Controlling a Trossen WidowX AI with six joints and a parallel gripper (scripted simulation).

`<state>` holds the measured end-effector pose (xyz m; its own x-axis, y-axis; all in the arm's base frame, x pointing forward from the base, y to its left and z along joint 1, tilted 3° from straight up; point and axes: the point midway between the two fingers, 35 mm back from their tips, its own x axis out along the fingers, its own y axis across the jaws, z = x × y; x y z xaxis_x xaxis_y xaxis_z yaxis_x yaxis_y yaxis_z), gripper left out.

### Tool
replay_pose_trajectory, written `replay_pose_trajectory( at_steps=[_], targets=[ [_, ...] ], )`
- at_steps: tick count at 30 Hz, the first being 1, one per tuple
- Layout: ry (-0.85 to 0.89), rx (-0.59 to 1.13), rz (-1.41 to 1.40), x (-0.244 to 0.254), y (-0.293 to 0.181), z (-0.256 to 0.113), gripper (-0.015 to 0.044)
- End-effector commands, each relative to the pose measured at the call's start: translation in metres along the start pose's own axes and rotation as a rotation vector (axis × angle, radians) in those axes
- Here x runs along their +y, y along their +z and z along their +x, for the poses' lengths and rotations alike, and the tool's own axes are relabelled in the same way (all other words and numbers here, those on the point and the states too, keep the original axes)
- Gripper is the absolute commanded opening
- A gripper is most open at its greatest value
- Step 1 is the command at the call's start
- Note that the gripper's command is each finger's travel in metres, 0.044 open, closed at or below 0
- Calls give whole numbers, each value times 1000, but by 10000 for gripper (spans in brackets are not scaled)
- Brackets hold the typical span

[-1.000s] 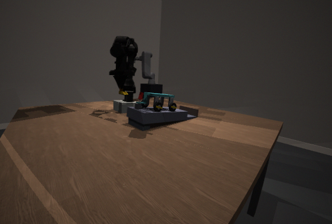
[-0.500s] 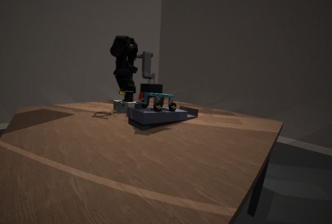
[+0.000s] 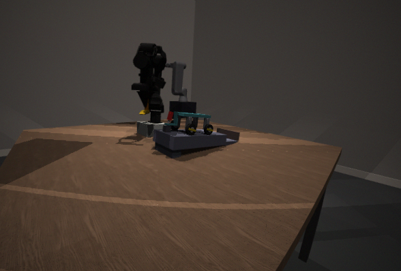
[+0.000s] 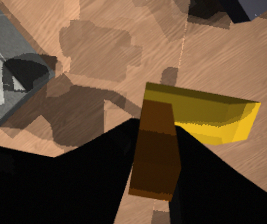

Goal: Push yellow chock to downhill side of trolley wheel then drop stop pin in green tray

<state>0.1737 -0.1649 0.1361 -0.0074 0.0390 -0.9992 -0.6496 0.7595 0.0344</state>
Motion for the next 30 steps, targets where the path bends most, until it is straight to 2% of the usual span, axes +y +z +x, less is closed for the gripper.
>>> replay_pose_trajectory(
  at_steps=[1,17,30],
  targets=[
    [3,0,137,0,0,0,0],
    [5,2,679,0,0,0,0],
    [7,1,742,9,16,1,0]
  ],
)
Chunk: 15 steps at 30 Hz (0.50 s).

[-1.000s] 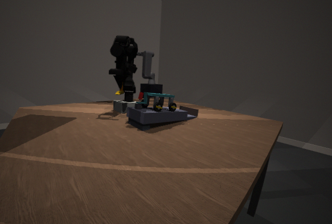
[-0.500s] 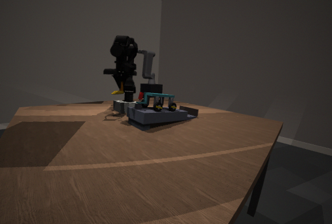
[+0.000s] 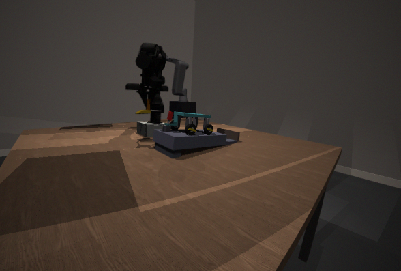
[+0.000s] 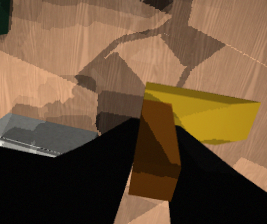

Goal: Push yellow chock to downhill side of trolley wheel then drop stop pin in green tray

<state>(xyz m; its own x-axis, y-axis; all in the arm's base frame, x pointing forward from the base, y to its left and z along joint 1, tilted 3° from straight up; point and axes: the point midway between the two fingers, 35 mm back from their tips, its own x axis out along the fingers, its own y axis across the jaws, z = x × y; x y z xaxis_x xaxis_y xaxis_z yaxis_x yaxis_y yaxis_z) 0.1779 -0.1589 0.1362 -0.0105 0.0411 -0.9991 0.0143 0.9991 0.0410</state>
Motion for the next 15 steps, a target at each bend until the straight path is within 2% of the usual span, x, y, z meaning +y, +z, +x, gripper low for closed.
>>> replay_pose_trajectory(
  at_steps=[1,15],
  targets=[
    [4,0,27,15,3,1,0],
    [8,-1,41,64,22,3,0]
  ],
)
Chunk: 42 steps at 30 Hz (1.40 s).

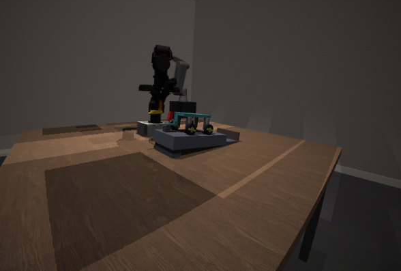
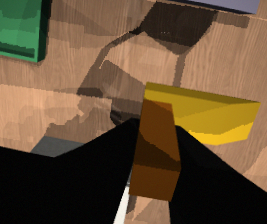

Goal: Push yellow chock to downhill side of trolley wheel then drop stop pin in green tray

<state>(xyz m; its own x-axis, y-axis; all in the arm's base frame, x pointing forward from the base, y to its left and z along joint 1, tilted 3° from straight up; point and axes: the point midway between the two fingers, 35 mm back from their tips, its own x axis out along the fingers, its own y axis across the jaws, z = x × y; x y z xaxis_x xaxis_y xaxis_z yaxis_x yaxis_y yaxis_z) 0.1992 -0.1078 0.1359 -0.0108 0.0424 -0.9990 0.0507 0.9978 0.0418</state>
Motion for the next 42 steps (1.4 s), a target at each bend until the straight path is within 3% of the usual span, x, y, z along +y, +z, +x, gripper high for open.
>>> replay_pose_trajectory(
  at_steps=[1,42],
  targets=[
    [7,-2,5,16,3,1,0],
    [21,-5,4,166,35,8,0]
  ],
)
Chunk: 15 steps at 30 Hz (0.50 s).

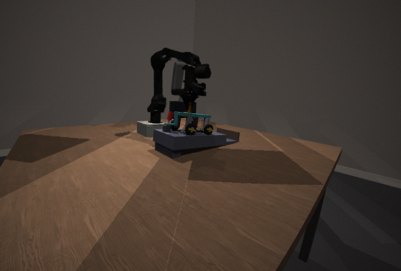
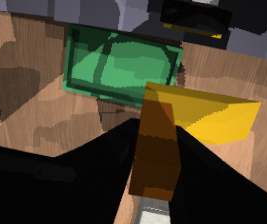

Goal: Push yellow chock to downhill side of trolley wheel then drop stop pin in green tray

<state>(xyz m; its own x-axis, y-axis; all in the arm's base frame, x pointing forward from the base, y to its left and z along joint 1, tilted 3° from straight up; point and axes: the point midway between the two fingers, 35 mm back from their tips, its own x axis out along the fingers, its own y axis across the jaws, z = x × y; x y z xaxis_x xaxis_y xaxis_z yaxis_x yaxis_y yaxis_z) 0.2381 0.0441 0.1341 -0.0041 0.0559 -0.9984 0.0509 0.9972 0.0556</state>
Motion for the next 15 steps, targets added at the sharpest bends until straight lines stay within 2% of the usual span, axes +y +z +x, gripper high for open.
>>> replay_pose_trajectory(
  at_steps=[1,15],
  targets=[
    [7,1,4,16,4,1,0],
    [12,0,4,70,16,5,0]
  ],
)
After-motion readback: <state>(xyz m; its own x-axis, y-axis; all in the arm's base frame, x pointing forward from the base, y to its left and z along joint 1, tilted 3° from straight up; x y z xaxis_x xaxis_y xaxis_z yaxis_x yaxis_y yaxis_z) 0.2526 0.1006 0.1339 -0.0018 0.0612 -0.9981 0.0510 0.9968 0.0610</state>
